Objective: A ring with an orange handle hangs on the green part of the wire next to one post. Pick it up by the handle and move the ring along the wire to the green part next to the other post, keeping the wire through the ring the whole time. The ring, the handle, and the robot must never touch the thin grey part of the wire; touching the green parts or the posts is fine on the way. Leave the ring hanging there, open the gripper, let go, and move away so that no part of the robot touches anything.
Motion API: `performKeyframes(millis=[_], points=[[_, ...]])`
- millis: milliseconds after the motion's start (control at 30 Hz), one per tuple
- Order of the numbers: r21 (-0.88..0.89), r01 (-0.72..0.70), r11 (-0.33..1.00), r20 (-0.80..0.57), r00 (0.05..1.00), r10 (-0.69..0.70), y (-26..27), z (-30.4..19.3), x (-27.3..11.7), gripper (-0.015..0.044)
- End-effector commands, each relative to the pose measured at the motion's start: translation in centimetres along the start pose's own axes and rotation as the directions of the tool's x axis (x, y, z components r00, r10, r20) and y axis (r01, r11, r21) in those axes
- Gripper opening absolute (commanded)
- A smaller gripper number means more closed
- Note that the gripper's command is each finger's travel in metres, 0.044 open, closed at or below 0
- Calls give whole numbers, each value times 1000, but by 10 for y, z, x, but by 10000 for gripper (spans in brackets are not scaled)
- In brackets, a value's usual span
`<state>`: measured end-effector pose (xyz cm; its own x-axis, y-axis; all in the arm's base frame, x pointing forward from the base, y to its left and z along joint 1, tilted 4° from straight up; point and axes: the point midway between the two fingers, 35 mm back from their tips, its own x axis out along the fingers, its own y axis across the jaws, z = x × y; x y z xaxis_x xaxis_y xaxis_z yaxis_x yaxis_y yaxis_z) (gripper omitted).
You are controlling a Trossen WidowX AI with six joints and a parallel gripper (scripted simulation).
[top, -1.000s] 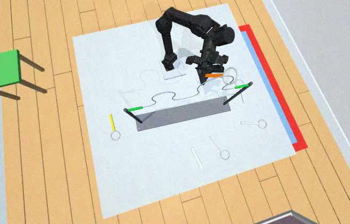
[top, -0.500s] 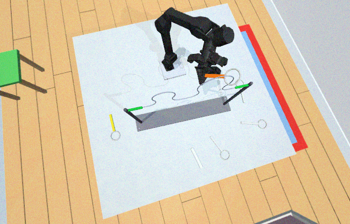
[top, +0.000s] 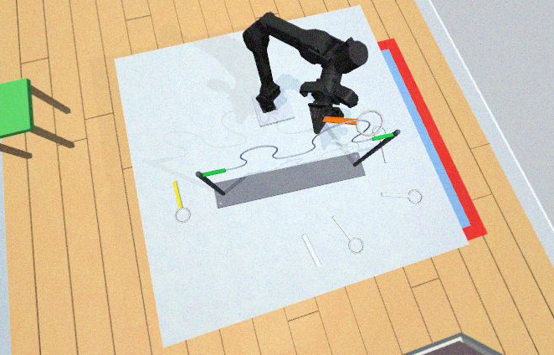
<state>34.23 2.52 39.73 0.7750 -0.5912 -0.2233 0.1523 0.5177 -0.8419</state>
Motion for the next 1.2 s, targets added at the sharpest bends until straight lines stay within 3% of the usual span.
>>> performKeyframes(millis=[0,1167], points=[[-41,27,999,4,1000,-27,-3,-1,0,-150],[-432,258,864,111,966,-234,-24,4,-1,-150]])
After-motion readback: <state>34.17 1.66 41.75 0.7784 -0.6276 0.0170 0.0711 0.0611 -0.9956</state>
